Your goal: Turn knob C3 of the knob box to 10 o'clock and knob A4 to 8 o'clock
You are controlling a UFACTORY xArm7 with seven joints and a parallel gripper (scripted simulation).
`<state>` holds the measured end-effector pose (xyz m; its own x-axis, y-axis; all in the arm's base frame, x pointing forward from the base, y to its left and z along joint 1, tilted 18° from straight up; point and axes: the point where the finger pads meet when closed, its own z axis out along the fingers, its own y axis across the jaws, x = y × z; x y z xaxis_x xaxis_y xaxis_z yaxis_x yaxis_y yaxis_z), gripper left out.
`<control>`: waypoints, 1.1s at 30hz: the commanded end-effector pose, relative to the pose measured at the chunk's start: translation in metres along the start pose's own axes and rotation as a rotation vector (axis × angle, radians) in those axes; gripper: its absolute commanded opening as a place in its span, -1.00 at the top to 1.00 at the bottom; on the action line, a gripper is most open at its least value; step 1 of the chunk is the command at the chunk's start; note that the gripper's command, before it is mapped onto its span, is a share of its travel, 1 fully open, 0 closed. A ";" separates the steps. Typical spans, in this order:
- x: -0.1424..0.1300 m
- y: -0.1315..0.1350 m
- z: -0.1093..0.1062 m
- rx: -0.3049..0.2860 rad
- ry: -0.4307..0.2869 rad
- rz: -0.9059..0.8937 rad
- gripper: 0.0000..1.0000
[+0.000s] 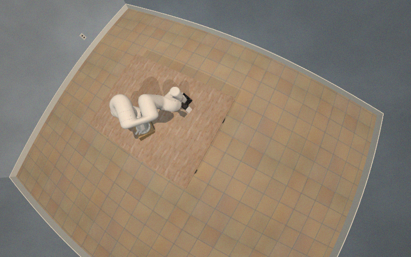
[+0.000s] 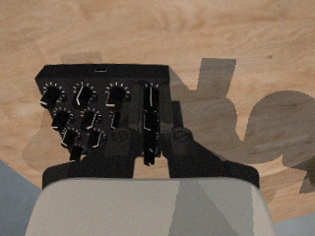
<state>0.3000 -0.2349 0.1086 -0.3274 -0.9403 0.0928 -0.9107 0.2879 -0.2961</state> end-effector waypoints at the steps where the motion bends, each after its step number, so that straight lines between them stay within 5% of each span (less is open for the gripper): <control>1: 0.000 -0.001 -0.001 0.002 0.000 -0.008 0.84; 17: 0.000 -0.001 -0.001 0.002 0.000 -0.009 0.84; 18: 0.000 -0.001 -0.001 0.002 0.000 -0.009 0.61; 33: 0.000 -0.001 -0.001 0.002 0.000 -0.009 0.61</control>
<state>0.2999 -0.2348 0.1085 -0.3189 -0.9430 0.0952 -0.9138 0.2793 -0.2949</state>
